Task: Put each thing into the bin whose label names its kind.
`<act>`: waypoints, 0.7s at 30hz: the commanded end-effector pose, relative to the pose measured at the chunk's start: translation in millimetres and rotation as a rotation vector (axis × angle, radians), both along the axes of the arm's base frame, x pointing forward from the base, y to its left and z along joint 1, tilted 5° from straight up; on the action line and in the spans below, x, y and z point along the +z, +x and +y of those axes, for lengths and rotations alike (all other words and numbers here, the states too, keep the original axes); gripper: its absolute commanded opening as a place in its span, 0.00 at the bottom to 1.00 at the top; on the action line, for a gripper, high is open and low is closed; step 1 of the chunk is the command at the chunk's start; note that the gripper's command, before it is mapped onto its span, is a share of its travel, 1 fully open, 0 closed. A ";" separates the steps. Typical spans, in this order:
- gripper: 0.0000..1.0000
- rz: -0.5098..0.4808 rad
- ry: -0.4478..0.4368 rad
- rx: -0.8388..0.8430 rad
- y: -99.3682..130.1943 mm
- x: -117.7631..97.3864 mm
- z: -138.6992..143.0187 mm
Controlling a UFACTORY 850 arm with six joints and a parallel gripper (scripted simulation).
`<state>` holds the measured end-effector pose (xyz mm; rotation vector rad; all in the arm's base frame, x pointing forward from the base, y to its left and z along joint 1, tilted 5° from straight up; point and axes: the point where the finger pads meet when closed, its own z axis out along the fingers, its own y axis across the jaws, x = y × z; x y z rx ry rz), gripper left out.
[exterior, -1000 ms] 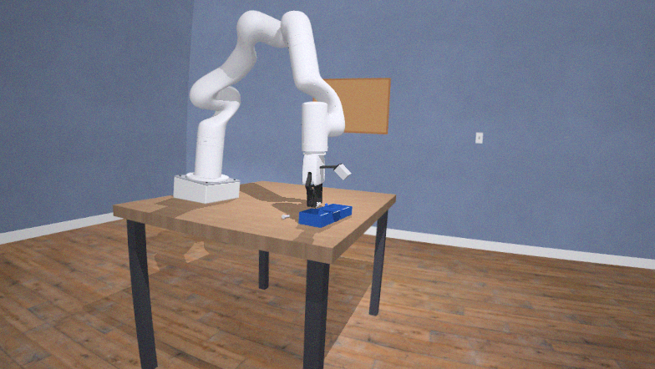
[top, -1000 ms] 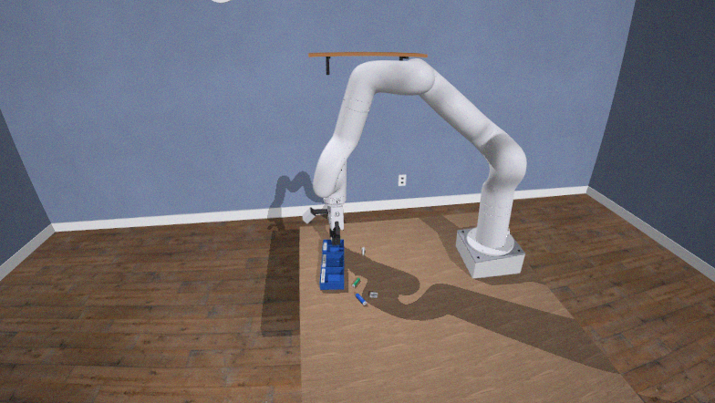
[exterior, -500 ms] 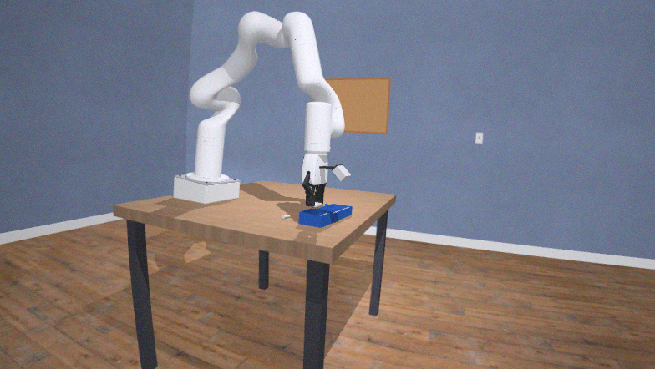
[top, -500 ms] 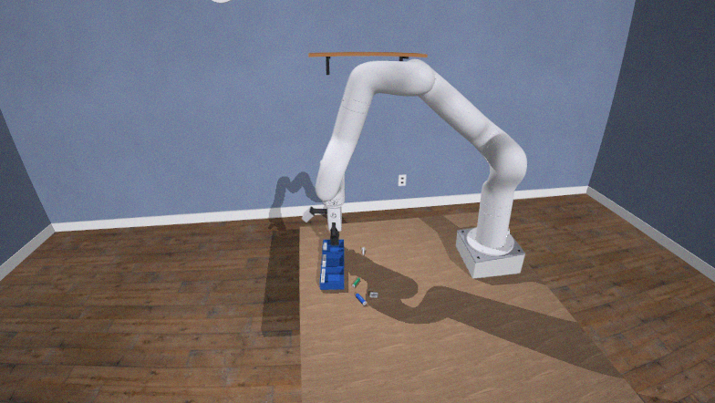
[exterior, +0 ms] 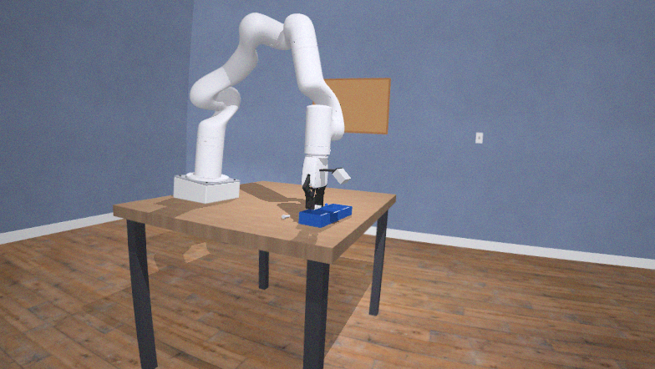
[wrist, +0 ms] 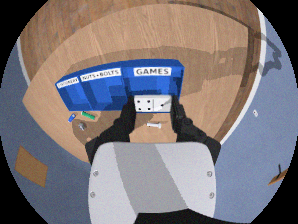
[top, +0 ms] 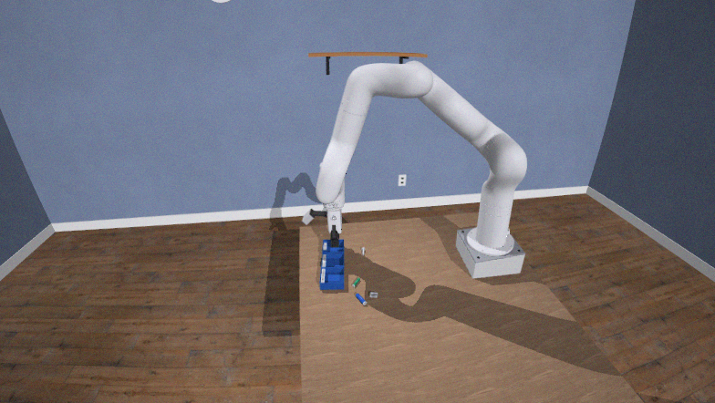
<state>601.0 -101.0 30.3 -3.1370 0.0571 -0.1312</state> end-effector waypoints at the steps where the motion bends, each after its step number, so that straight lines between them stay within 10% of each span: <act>1: 0.00 -0.003 -0.001 0.000 1.6 0.4 -0.2; 10: 0.00 -0.003 -0.001 0.000 1.7 0.4 -0.2; 11: 0.71 -0.003 -0.001 0.000 1.7 0.4 -0.2; 21: 0.71 -0.003 -0.001 0.000 1.7 0.4 -0.2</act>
